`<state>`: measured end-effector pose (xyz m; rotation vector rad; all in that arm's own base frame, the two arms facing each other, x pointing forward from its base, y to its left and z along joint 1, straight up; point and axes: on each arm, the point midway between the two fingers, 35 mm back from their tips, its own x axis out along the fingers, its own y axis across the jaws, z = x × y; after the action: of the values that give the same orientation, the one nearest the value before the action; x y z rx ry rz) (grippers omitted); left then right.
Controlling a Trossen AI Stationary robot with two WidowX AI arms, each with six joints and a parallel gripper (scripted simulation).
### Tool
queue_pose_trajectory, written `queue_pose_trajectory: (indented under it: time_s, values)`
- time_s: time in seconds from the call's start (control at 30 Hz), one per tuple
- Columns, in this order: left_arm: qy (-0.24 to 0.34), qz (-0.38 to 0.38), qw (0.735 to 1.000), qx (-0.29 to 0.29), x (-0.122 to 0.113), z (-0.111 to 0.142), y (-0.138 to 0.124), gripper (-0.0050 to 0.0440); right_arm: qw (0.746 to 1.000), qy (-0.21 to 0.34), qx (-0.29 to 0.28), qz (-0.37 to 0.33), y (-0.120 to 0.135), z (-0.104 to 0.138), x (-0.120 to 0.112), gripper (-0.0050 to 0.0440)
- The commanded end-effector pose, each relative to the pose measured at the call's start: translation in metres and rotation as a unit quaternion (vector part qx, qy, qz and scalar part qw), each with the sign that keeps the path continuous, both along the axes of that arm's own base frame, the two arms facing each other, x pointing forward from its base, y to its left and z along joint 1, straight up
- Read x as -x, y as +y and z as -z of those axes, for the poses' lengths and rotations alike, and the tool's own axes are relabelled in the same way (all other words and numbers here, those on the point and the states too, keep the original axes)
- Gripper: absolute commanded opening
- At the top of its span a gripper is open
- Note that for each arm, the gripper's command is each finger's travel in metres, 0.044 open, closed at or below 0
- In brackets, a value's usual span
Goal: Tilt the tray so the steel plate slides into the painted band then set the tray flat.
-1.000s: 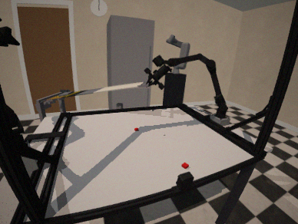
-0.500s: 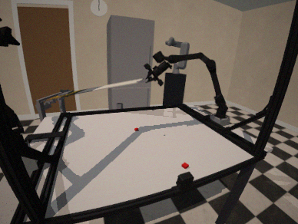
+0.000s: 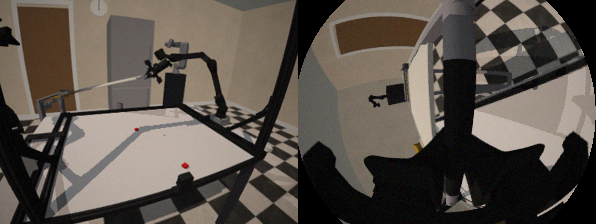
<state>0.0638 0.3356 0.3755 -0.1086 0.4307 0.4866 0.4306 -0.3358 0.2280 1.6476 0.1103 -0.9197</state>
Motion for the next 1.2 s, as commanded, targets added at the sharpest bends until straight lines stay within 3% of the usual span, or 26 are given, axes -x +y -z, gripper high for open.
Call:
queue_pose_trajectory:
  time_s: [0.0,1.17]
  values:
    - [-0.001,0.000,1.000,0.000,0.000,0.000,0.000,0.0440,1.000,-0.024,0.016,0.002,-0.001,-0.020,-0.001,0.0000]
    - [-0.001,0.000,1.000,0.000,0.000,0.000,0.000,0.0440,0.998,-0.050,0.031,0.002,-0.005,-0.044,-0.007,0.0000]
